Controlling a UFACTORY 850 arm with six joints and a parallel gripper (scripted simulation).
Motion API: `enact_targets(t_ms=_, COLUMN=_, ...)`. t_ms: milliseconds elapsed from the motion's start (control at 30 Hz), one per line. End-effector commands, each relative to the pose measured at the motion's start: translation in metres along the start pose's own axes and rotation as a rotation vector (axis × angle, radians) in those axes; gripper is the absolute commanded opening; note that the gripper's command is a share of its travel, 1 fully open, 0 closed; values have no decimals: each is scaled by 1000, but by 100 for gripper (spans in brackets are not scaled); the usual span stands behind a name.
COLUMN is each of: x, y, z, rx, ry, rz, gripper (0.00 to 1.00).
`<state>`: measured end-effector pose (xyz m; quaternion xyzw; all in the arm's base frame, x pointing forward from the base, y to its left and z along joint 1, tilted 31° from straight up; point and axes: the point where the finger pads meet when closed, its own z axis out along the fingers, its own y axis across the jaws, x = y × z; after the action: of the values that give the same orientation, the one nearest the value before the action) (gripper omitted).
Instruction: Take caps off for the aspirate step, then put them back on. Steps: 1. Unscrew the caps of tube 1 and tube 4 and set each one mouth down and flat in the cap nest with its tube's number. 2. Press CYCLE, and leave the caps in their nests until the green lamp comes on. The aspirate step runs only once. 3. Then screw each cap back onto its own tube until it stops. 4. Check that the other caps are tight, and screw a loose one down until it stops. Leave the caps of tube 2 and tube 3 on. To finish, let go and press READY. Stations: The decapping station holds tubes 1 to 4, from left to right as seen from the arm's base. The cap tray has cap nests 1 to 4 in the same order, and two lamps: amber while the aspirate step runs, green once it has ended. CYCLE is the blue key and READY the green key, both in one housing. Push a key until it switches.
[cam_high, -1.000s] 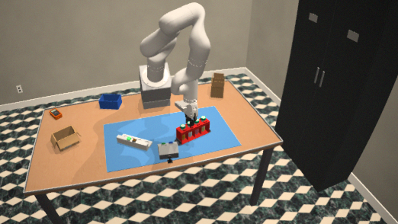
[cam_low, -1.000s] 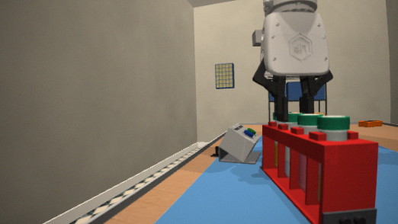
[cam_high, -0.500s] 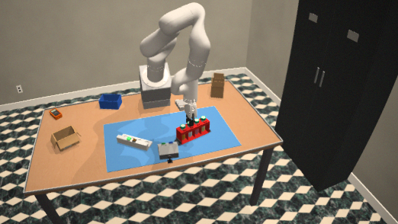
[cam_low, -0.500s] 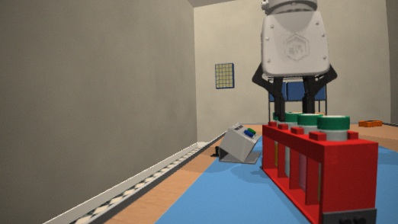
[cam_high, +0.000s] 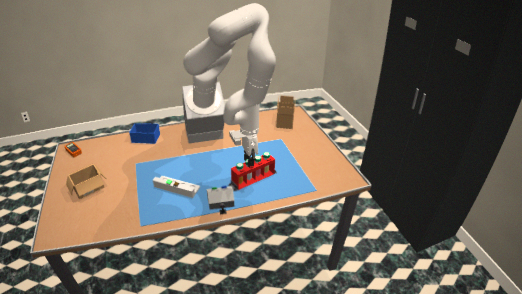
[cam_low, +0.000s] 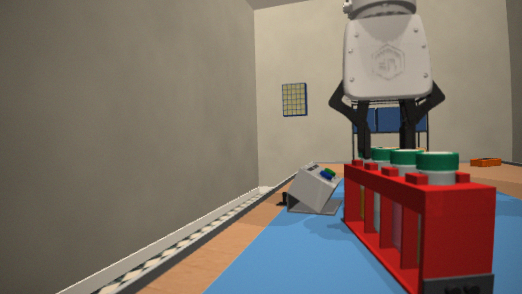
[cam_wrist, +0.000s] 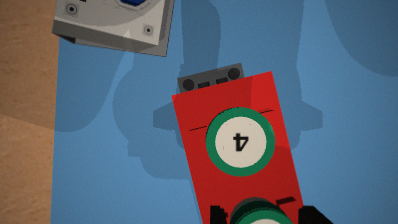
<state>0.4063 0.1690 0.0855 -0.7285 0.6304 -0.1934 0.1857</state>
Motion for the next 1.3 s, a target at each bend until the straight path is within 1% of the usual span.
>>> enact_targets(t_ms=0, x=0, y=0, z=-9, rx=1, ry=0, rz=0, gripper=46)
enact_targets(t_ms=100, x=0, y=0, z=-18, rx=1, ry=0, rz=0, gripper=46)
enact_targets(t_ms=167, x=0, y=0, z=-18, rx=1, ry=0, rz=0, gripper=46)
enact_targets(t_ms=467, x=0, y=0, z=-45, rx=1, ry=0, rz=0, gripper=46)
enact_targets(t_ms=633, x=0, y=0, z=-45, rx=1, ry=0, rz=0, gripper=46)
enact_targets(t_ms=667, x=8, y=-3, z=-45, rx=1, ry=0, rz=83, gripper=0)
enact_targets(t_ms=733, x=8, y=-3, z=-45, rx=1, ry=0, rz=83, gripper=0)
enact_targets(t_ms=767, x=16, y=-6, z=-45, rx=1, ry=0, rz=146, gripper=0)
enact_targets(t_ms=867, x=39, y=-15, z=-45, rx=1, ry=0, rz=146, gripper=0)
enact_targets(t_ms=900, x=39, y=-15, z=-45, rx=1, ry=0, rz=146, gripper=0)
enact_targets(t_ms=933, x=47, y=-17, z=-45, rx=1, ry=0, rz=146, gripper=0)
enact_targets(t_ms=967, x=47, y=-17, z=-45, rx=1, ry=0, rz=146, gripper=0)
enact_targets(t_ms=1033, x=63, y=-23, z=-45, rx=1, ry=0, rz=146, gripper=0)
enact_targets(t_ms=1067, x=63, y=-23, z=-45, rx=1, ry=0, rz=146, gripper=0)
enact_targets(t_ms=1133, x=78, y=-29, z=-45, rx=1, ry=0, rz=146, gripper=0)
enact_targets(t_ms=1167, x=78, y=-29, z=-45, rx=1, ry=0, rz=146, gripper=0)
enact_targets(t_ms=1233, x=94, y=-35, z=-45, rx=1, ry=0, rz=146, gripper=0)
enact_targets(t_ms=1267, x=94, y=-35, z=-45, rx=1, ry=0, rz=146, gripper=0)
